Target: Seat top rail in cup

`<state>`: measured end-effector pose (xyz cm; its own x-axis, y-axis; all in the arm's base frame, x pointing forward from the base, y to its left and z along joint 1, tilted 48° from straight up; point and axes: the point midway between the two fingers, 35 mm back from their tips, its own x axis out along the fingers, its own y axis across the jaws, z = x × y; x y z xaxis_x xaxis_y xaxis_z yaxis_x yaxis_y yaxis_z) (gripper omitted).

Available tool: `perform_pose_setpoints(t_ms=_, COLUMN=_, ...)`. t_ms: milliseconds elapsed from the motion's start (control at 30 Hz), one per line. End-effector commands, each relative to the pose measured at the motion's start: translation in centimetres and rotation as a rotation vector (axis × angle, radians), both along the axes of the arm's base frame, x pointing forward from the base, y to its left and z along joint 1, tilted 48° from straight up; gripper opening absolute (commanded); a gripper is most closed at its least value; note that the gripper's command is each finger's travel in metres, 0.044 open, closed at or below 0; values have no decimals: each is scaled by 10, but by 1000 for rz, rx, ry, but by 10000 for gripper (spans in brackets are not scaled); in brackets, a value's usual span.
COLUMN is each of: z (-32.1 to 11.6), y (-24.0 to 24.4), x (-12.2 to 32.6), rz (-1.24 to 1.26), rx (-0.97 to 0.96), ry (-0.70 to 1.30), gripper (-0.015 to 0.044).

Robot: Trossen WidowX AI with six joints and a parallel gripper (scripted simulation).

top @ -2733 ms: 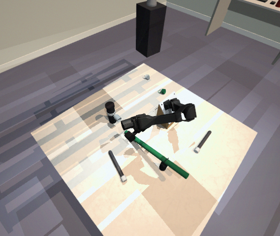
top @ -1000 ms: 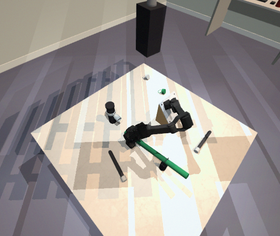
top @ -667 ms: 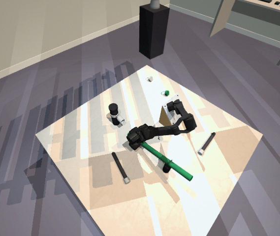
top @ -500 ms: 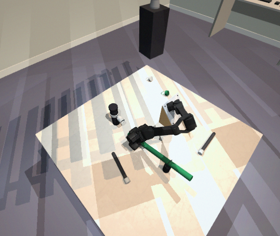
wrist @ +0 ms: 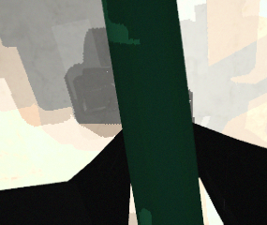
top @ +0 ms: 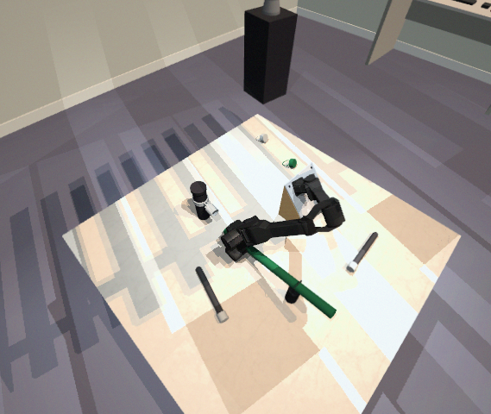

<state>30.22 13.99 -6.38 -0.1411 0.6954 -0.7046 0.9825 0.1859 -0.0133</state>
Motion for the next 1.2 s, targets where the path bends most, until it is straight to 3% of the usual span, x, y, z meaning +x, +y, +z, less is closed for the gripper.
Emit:
perform_pose_setpoints(t_ms=0, z=9, y=-29, x=14, rz=-10, rx=-91, ry=-50, gripper=0)
perform_pose_setpoints(t_ms=200, z=18, y=-64, x=19, rz=3, rx=-216, ry=-67, gripper=0)
perform_pose_setpoints(t_ms=1167, z=17, y=-62, x=19, rz=7, rx=-198, ry=-52, gripper=0)
